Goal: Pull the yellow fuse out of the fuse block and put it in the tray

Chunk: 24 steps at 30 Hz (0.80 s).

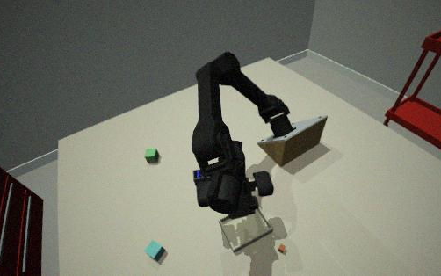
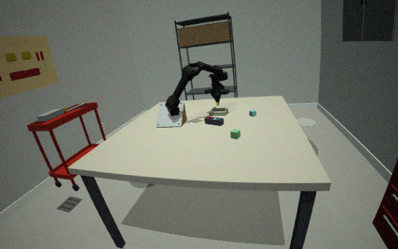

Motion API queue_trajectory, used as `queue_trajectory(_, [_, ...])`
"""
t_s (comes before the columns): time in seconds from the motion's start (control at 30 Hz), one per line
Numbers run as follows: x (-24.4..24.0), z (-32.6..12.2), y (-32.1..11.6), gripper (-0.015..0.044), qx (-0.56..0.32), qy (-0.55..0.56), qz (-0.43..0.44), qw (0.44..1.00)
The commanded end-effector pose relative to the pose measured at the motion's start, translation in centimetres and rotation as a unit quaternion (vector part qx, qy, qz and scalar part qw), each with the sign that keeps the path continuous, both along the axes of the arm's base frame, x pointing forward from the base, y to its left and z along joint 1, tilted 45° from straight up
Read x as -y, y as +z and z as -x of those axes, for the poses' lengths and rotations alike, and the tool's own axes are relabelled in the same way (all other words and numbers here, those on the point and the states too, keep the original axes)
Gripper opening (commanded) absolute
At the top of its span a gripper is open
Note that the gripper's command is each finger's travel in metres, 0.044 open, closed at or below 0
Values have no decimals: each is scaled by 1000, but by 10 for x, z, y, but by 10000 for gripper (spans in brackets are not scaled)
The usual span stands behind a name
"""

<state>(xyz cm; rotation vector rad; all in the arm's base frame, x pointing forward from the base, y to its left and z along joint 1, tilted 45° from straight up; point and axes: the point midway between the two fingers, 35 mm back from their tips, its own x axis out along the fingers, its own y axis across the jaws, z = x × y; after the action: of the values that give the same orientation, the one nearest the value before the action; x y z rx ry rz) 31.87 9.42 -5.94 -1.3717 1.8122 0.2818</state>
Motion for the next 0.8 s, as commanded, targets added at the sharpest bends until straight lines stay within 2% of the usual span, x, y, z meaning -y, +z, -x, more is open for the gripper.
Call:
queue_trajectory(0.0, [-11,1,-14,0,-1,-3,0,1000])
queue_trajectory(0.23, [-22,2,-29,0,0,-3,1,1000])
queue_trajectory(0.77, [-5,3,-47,0,0,-3,1,1000])
